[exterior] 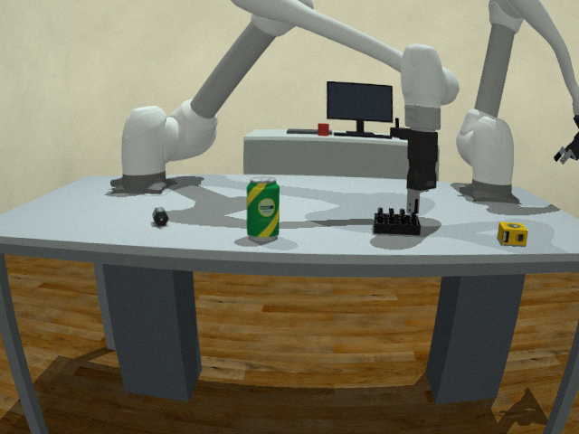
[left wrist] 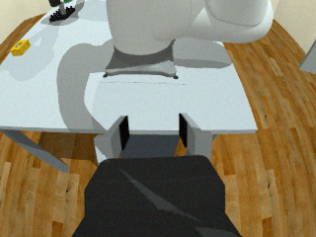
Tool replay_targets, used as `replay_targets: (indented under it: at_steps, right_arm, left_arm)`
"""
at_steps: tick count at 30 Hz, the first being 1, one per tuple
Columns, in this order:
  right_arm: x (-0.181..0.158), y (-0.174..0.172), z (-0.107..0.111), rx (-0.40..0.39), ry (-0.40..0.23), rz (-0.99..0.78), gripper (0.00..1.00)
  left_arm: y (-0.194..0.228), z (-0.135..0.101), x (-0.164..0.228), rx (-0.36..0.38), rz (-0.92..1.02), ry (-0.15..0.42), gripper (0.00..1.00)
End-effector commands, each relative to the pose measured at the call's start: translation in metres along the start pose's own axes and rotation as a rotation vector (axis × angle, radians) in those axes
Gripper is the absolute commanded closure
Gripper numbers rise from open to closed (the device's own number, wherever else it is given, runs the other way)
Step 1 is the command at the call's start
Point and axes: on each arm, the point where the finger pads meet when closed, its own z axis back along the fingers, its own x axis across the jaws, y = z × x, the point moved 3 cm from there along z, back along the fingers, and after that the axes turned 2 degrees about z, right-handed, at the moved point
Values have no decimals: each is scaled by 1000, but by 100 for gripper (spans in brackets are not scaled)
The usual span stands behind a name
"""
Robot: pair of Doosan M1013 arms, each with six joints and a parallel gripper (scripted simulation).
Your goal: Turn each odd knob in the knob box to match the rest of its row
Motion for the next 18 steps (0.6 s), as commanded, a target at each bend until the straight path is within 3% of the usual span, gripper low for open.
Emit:
replay_targets:
  at_steps: [1, 18]
  right_arm:
    - [0, 0, 1, -1, -3, 75, 70]
    - [0, 0, 1, -1, -3, 388, 70]
  left_arm:
    - [0, 0, 0, -1, 0, 0, 0]
    - [0, 0, 0, -1, 0, 0, 0]
